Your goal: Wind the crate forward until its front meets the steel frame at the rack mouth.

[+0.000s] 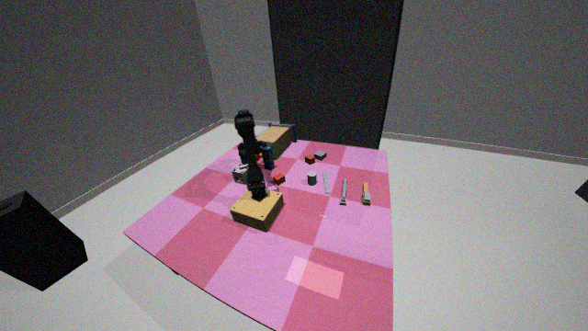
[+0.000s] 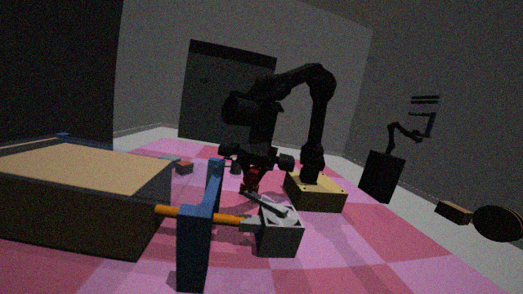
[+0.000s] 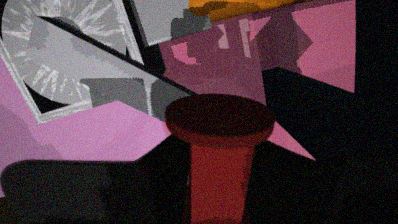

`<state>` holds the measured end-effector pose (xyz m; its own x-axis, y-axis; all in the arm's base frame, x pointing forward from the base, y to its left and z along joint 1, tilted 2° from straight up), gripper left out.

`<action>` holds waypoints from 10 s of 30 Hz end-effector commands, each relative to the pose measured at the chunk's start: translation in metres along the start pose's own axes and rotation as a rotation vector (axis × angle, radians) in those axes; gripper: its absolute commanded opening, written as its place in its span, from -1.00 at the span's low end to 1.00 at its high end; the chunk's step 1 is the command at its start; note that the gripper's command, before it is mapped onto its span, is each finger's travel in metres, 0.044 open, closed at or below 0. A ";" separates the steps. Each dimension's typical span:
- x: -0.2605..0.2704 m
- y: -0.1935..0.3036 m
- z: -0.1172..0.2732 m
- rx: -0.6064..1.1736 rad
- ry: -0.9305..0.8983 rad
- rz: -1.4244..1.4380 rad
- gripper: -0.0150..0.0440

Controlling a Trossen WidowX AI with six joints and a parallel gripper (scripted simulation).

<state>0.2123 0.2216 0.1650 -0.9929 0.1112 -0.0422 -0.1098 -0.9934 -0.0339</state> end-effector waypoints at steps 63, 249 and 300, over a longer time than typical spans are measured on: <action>-0.003 -0.080 -0.002 -0.013 -0.003 -0.001 -0.49; 0.150 -0.126 0.000 -0.017 -0.016 -0.002 -0.49; 0.185 -0.078 0.000 -0.013 -0.019 -0.002 -0.49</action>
<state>0.0422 0.3293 0.1651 -0.9928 0.1149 -0.0328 -0.1117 -0.9899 -0.0874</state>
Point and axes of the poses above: the point midway between the two fingers, 35 mm back from their tips, its own z axis back along the fingers, its own x axis across the jaws, y = z × x, the point moved 8 cm from there along z, back along the fingers, and after that the axes turned 1 degree about -z, right-handed, at the moved point
